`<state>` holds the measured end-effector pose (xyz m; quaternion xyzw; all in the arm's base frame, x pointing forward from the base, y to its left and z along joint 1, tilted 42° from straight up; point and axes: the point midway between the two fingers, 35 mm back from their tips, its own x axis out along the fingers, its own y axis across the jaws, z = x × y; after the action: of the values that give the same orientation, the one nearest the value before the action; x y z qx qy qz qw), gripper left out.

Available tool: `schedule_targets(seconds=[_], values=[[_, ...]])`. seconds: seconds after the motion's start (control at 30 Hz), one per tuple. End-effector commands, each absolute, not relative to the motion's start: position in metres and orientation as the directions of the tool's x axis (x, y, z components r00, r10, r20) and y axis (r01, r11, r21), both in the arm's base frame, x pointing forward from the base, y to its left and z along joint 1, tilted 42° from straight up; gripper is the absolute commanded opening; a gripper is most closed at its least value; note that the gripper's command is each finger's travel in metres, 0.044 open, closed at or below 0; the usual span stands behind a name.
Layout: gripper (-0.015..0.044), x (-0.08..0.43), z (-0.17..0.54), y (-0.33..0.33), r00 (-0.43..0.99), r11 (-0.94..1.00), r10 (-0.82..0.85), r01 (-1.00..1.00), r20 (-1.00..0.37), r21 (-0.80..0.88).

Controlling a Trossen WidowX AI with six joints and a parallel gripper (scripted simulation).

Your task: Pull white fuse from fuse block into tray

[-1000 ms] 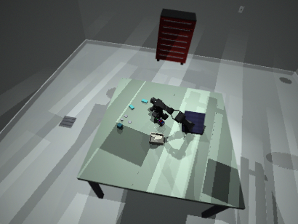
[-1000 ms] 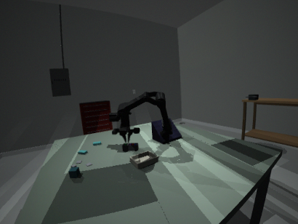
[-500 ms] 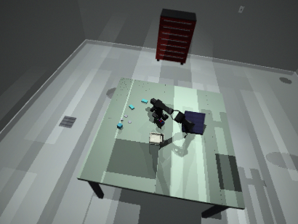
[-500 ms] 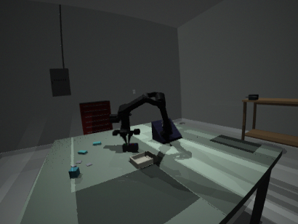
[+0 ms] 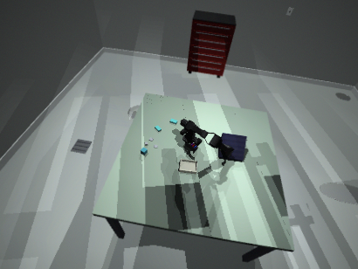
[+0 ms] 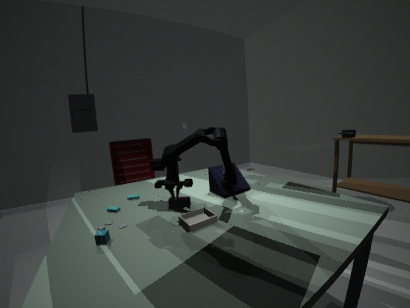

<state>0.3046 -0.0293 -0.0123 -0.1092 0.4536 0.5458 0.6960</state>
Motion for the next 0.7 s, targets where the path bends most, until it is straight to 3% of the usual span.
schedule_targets(seconds=[0.0, 0.43, 0.67], values=[[0.0066, 0.3031, -0.014, -0.0277, -0.008, 0.386, 0.664, -0.853, -0.748, 0.351], [0.0, 0.3039, -0.0134, -0.0286, -0.008, 0.381, 0.661, -0.858, -0.75, 0.345], [0.0, 0.304, -0.0125, -0.0294, -0.008, 0.381, 0.661, -0.858, -0.75, 0.345]])
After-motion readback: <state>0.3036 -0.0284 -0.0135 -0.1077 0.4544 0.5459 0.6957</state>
